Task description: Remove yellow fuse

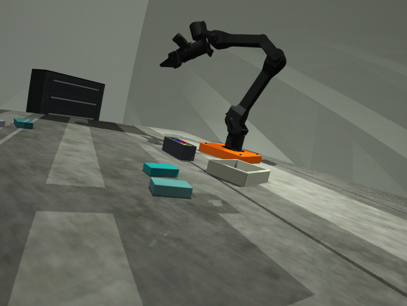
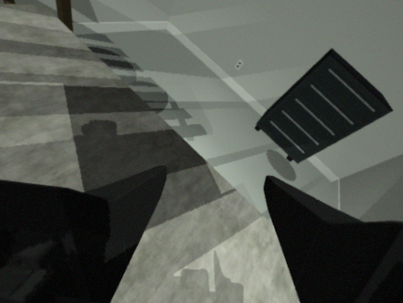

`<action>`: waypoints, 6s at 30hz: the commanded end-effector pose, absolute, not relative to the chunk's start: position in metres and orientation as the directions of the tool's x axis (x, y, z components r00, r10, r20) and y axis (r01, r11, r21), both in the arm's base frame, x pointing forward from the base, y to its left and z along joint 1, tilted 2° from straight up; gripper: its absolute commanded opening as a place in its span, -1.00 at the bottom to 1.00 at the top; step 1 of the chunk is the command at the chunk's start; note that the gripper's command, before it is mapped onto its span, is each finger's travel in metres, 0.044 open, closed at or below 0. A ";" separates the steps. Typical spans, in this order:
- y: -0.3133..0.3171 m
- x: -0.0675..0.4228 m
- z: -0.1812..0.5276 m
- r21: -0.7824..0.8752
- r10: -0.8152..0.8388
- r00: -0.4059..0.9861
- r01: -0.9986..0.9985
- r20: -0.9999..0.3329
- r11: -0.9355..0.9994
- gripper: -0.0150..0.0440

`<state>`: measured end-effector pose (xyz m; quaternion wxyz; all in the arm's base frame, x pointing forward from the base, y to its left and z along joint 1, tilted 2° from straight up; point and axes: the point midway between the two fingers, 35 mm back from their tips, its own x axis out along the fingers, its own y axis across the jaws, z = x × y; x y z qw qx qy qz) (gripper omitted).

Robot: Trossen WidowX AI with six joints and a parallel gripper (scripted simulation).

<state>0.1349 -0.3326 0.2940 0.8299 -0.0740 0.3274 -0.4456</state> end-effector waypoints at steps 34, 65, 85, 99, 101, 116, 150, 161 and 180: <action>0.044 0.277 0.089 0.033 0.028 0.035 0.168 -0.999 0.985 -0.28; 0.046 0.281 0.064 0.034 0.028 0.035 0.168 -0.999 0.985 -0.28; 0.046 0.281 0.057 0.034 0.028 0.035 0.168 -0.999 0.985 -0.28; 0.046 0.281 0.048 0.034 0.028 0.035 0.168 -0.999 0.985 -0.28; 0.046 0.281 0.048 0.034 0.028 0.035 0.168 -0.999 0.985 -0.28; 0.047 0.281 0.049 0.038 0.033 0.034 0.162 -0.999 0.986 -0.49; 0.046 0.281 0.064 0.036 0.031 0.035 0.164 -0.999 0.986 -0.49; 0.046 0.281 0.069 0.036 0.030 0.035 0.165 -0.999 0.986 -0.49; 0.046 0.281 0.079 0.035 0.029 0.035 0.166 -0.999 0.985 -0.49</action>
